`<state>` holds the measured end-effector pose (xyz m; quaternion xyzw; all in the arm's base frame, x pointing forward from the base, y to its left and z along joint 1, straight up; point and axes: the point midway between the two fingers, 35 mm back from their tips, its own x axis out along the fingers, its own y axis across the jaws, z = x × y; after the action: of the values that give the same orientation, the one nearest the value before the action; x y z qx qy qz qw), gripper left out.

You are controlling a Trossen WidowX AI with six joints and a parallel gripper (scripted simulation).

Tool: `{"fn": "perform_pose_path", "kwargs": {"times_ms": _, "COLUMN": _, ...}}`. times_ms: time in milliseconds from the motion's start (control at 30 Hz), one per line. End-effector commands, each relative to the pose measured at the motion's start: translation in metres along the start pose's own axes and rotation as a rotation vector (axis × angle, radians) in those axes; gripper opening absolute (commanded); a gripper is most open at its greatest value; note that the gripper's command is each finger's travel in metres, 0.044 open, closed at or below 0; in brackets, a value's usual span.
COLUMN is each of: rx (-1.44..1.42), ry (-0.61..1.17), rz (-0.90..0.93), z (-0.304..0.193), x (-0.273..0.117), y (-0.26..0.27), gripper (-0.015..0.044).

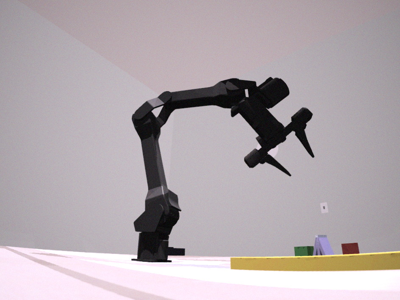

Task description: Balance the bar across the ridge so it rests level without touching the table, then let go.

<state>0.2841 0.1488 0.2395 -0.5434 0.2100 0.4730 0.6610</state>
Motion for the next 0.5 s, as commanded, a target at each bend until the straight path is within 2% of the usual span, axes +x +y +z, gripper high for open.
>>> {"fn": "perform_pose_path", "kwargs": {"times_ms": 0, "rx": 0.17, "ry": 0.067, "rz": 0.03, "z": -0.021, "x": 0.009, "y": -0.008, "gripper": 0.0315}}
{"fn": "perform_pose_path", "kwargs": {"times_ms": 467, "rx": 0.692, "ry": 0.267, "rz": 0.088, "z": -0.089, "x": 0.033, "y": -0.022, "gripper": 0.0315}}
